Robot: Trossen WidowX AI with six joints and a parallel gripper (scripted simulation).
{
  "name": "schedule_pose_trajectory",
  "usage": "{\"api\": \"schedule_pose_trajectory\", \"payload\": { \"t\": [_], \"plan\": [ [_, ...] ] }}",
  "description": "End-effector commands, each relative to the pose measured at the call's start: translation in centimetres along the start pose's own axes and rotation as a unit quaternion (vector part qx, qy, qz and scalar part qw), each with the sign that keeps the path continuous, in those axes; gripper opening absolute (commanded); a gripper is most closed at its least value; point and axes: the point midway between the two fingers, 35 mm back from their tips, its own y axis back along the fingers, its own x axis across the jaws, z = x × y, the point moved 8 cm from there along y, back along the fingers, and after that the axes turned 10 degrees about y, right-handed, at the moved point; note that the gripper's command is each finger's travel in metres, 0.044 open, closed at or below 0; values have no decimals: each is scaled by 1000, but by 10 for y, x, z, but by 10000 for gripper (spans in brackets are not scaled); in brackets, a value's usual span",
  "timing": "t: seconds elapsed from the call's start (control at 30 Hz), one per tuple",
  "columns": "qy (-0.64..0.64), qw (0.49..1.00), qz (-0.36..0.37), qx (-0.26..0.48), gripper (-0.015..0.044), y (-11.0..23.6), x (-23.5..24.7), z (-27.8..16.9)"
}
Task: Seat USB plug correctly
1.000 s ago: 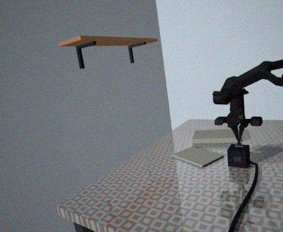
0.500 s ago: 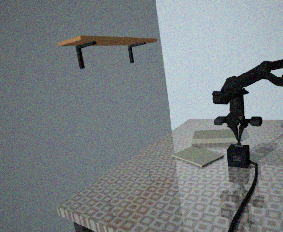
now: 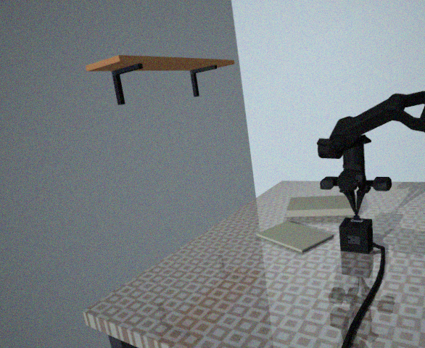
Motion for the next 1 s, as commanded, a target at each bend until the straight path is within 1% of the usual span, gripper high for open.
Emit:
{"api": "schedule_pose_trajectory", "payload": {
  "t": [0.0,0.7,0.8,0.83,0.97],
  "plan": [
    [1,1000,1,-2,0,-3,0,1],
    [1,1000,1,-2,0,-3,0,1],
    [0,1000,0,0,79,0,0,0],
    [0,1000,0,0,95,0,0,0],
    [0,1000,0,0,95,0,0,0]
  ]
}}
